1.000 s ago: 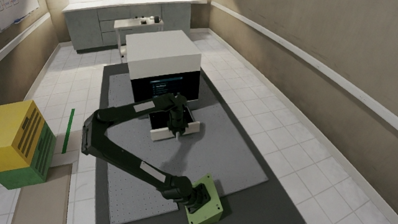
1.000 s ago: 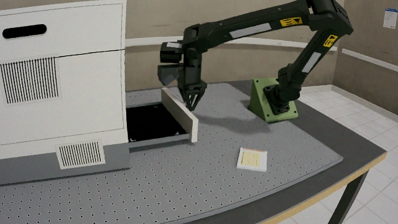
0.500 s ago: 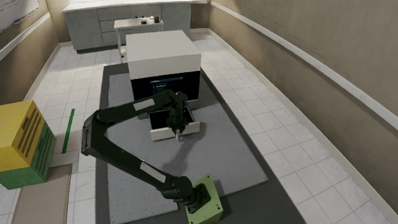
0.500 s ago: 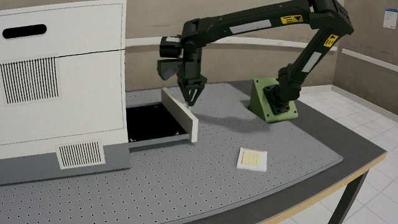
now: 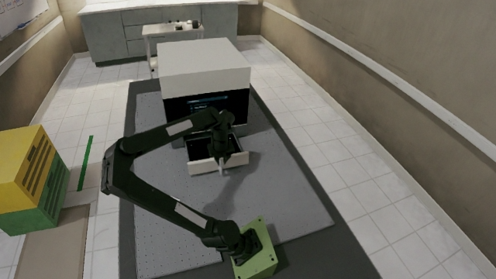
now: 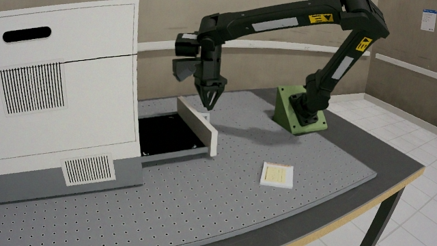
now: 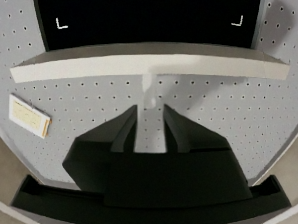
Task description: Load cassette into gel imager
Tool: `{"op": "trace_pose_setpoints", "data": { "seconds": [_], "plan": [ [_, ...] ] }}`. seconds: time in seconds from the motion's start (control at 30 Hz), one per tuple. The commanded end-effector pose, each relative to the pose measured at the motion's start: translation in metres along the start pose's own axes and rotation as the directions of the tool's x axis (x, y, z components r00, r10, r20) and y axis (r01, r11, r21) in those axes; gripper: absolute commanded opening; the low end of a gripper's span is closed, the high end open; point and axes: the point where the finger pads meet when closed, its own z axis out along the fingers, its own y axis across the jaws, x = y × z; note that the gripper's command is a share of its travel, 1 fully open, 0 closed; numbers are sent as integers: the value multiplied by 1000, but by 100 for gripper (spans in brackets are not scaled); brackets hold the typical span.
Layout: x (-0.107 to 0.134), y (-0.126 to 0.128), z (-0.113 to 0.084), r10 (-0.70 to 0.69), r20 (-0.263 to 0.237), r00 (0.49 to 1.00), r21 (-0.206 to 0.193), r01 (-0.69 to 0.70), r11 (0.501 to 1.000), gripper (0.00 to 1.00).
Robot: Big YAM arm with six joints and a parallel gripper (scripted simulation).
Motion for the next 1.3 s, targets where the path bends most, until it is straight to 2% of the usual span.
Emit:
{"op": "trace_pose_setpoints", "data": {
  "seconds": [0.0,0.33,0.53,0.63,0.67,0.7,0.8,0.83,1.0,1.1,1.27],
  "plan": [
    [-16,0,-22,-41,37,998,23,41,999,26],
    [-17,0,-37,-41,41,998,25,40,999,26],
    [-16,1,-36,-43,26,999,20,42,999,26],
    [-17,-1,-46,-40,41,998,25,39,999,26],
    [-17,-1,-46,-39,40,998,25,38,999,26],
    [-10,0,-32,-27,17,999,12,27,1000,26],
    [-10,0,-32,-27,17,999,12,27,1000,26],
    [-15,1,-52,-43,43,998,29,42,999,100],
    [-4,4,-75,-43,42,998,31,42,999,100],
    [-1,3,-78,-40,39,998,29,39,999,100],
    [10,7,-103,-43,41,998,34,42,999,100]
  ]
}}
